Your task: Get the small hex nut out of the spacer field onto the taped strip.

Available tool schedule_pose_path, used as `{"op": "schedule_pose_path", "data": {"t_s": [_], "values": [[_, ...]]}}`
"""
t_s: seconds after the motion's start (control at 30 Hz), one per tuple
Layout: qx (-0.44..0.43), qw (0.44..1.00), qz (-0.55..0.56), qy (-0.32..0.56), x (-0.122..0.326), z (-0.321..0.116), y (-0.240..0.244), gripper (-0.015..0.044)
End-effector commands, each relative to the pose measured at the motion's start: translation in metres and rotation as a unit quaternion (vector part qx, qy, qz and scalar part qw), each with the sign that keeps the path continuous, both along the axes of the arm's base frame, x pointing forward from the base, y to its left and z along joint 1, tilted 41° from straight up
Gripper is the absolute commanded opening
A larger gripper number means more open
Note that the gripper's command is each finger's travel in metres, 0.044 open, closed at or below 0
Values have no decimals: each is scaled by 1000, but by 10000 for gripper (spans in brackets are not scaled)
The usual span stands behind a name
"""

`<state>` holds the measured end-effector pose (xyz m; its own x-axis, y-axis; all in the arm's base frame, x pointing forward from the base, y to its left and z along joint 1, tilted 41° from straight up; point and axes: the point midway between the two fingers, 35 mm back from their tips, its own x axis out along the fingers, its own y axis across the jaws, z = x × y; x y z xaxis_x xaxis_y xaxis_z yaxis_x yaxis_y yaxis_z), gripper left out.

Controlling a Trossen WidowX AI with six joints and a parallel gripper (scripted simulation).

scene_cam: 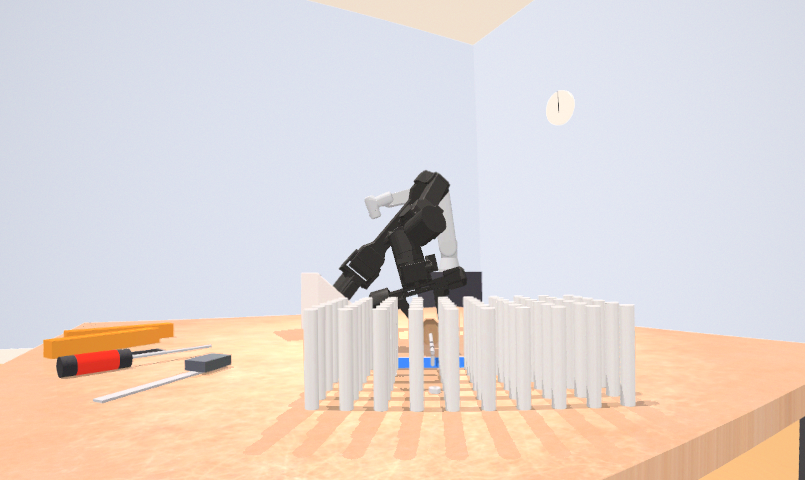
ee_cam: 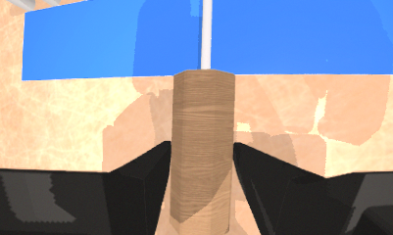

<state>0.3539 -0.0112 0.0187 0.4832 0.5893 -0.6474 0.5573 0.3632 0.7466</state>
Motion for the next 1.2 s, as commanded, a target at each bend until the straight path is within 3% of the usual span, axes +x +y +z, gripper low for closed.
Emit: {"op": "schedule_pose_path", "data": {"t_s": [0.0,1.17], "values": [[0,1000,1,-3,3,0,-2,0],[-1,1000,1,-3,20,-7,-14,0]]}}
